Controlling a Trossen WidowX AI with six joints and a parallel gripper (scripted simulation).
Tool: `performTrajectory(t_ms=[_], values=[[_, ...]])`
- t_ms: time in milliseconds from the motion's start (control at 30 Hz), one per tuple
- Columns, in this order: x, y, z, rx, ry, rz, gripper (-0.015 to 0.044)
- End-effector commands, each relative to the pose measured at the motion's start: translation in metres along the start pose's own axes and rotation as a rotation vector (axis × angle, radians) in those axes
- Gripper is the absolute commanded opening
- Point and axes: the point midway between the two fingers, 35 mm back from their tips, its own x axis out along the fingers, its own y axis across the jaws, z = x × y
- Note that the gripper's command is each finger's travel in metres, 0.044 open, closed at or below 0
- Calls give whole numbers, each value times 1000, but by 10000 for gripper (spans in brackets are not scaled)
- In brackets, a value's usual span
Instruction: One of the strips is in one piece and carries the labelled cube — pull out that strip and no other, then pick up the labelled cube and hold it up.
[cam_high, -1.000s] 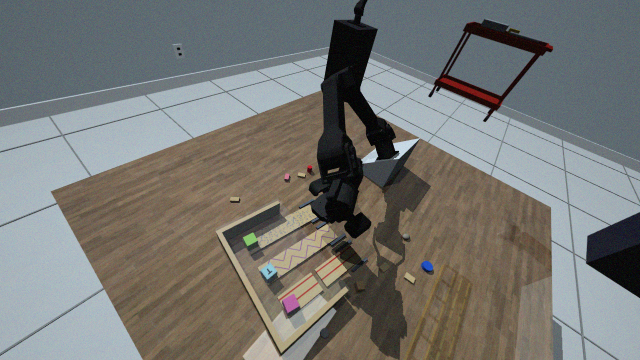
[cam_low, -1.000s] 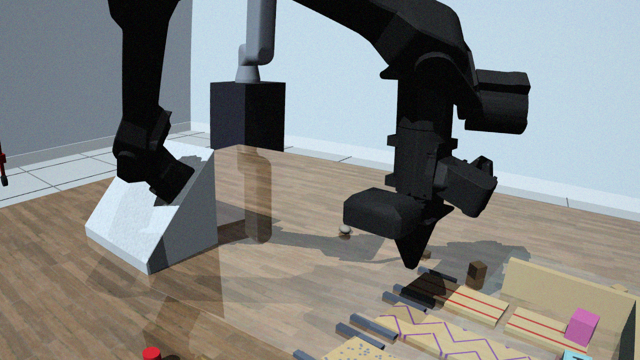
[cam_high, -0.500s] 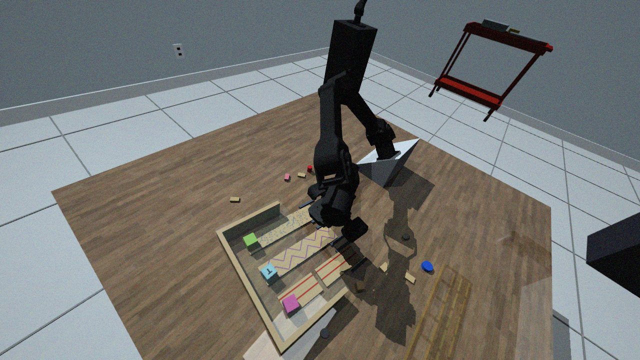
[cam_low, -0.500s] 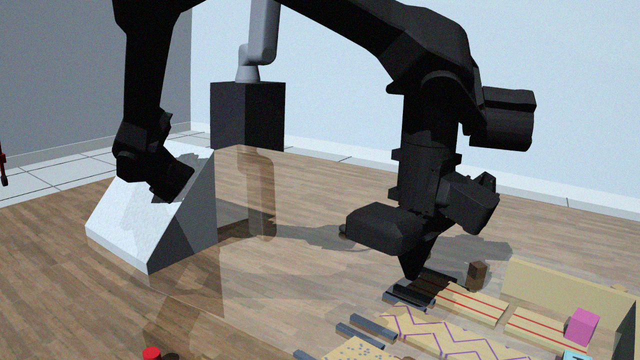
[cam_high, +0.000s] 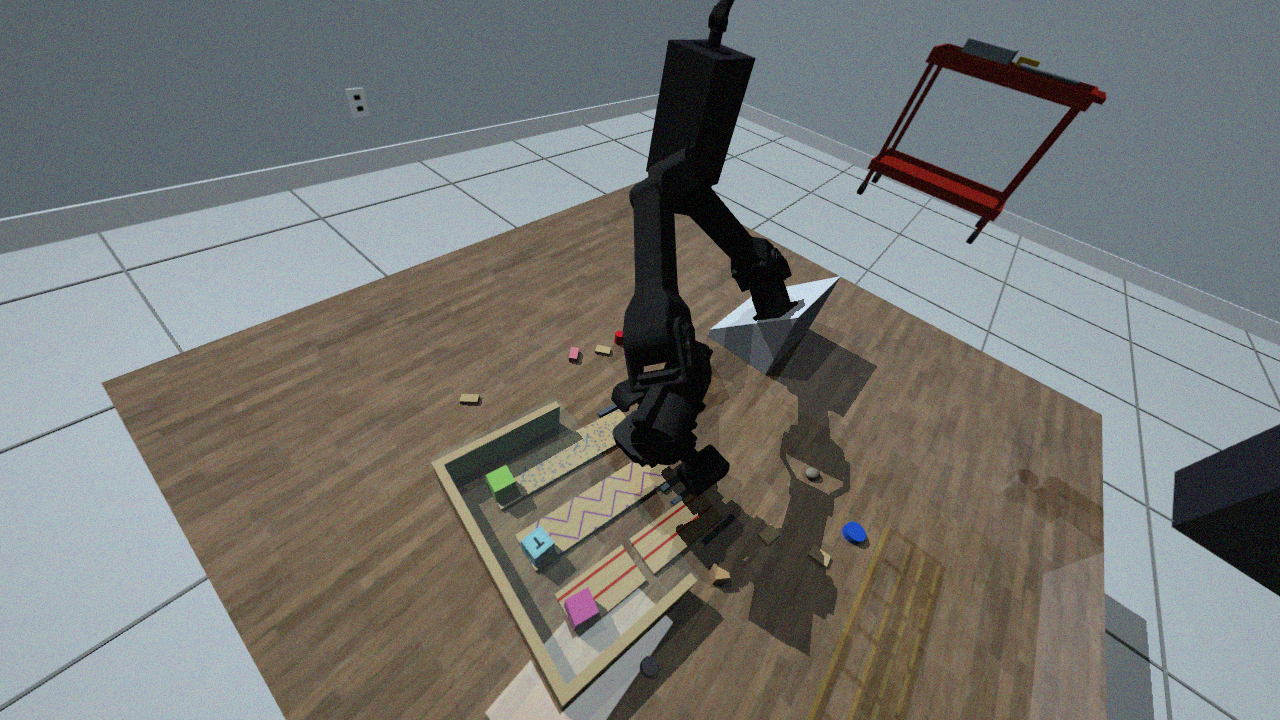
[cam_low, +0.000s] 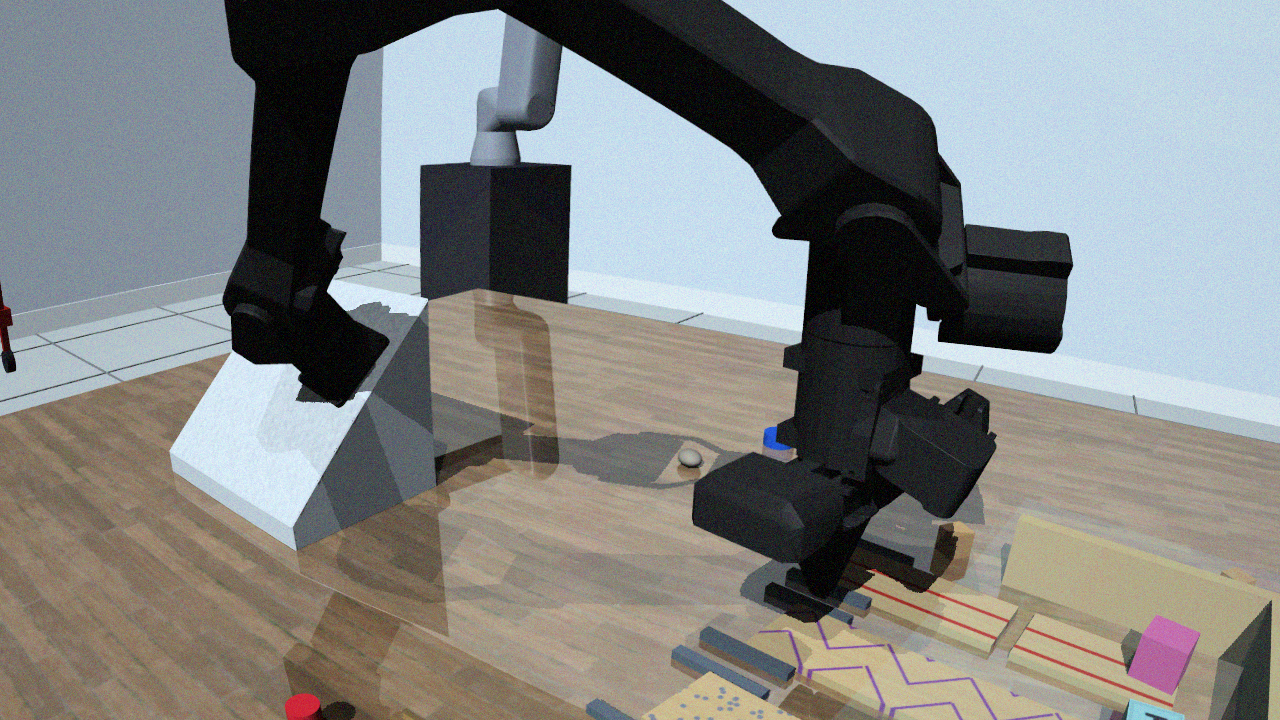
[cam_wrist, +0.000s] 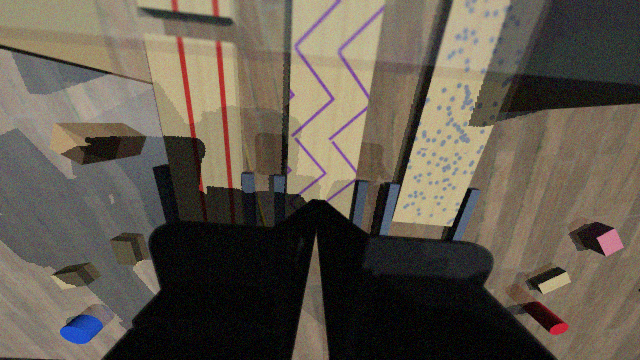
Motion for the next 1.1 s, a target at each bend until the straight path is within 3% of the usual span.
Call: performTrajectory(t_ms=[0, 500, 1067], values=[[8, -1, 0, -3, 1, -5, 0], [31, -2, 0, -3, 1, -8, 0], [31, -2, 0, -3, 1, -8, 0]])
